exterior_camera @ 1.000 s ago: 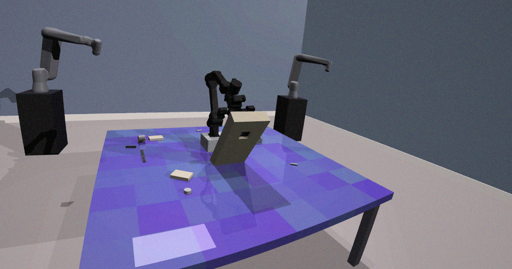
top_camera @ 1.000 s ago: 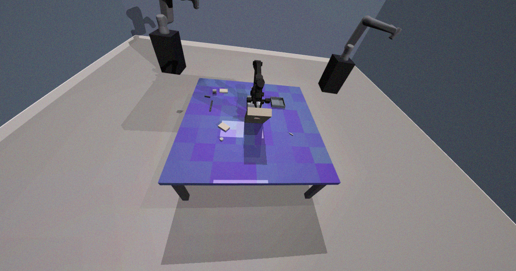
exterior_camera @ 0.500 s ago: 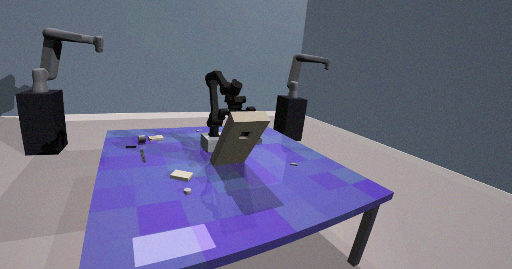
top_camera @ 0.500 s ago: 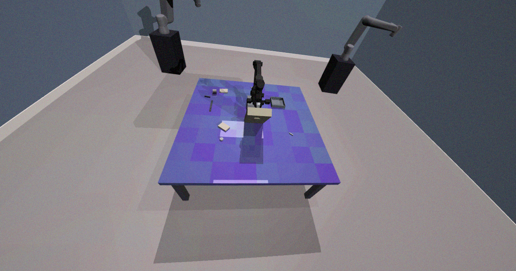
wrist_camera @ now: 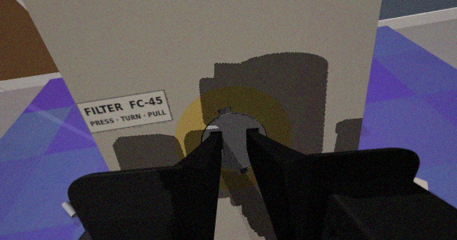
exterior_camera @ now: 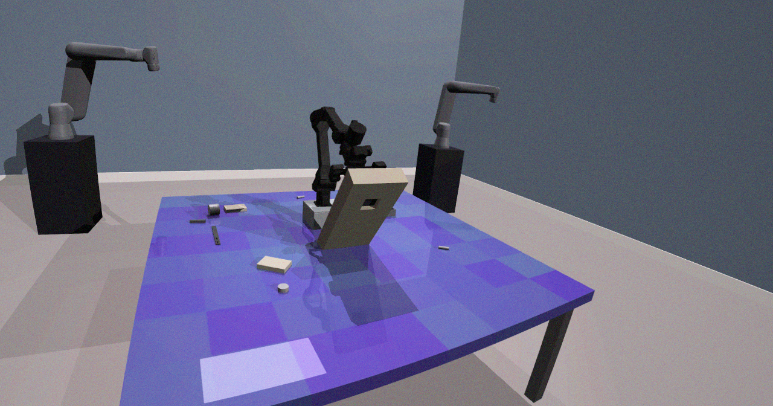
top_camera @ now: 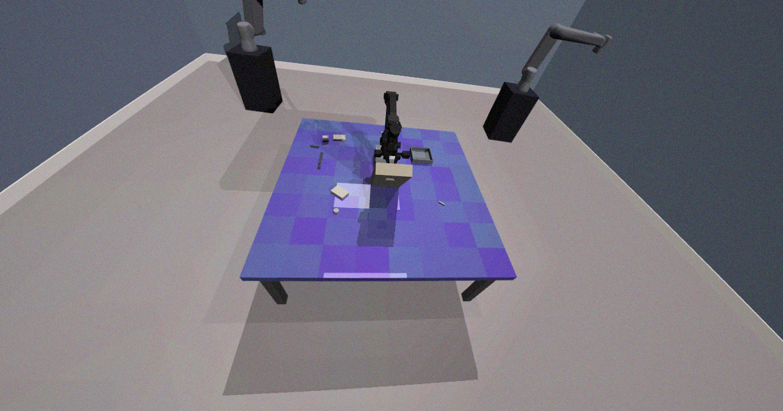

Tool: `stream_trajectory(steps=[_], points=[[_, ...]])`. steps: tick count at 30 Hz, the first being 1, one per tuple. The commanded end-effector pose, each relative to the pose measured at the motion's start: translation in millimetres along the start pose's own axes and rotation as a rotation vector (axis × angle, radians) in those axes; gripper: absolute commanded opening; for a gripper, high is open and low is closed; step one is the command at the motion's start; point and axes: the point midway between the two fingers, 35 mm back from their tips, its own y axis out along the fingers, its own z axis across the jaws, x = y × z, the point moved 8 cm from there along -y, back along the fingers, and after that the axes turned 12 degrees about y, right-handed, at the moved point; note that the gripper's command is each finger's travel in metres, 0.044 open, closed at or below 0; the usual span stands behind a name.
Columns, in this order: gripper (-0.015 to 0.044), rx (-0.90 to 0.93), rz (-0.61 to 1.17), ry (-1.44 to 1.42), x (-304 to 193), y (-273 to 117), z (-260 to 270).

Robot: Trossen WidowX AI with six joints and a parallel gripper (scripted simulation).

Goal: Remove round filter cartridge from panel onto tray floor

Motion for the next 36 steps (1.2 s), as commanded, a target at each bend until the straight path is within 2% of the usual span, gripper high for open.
stream_trajectory(steps=[1, 7, 9, 14, 36], points=[[0.0073, -0.001, 0.001, 0.0, -0.2, 0.5, -0.1], [0.0033, -0.001, 0.001, 0.0, -0.2, 0.5, -0.1], [0.0, -0.001, 0.001, 0.0, -0.2, 0.5, -0.1], [0.0, -0.001, 0.001, 0.064, -0.1, 2.1, -0.2], [0.0, -0.001, -0.001, 0.821, 0.0, 5.6, -0.2]])
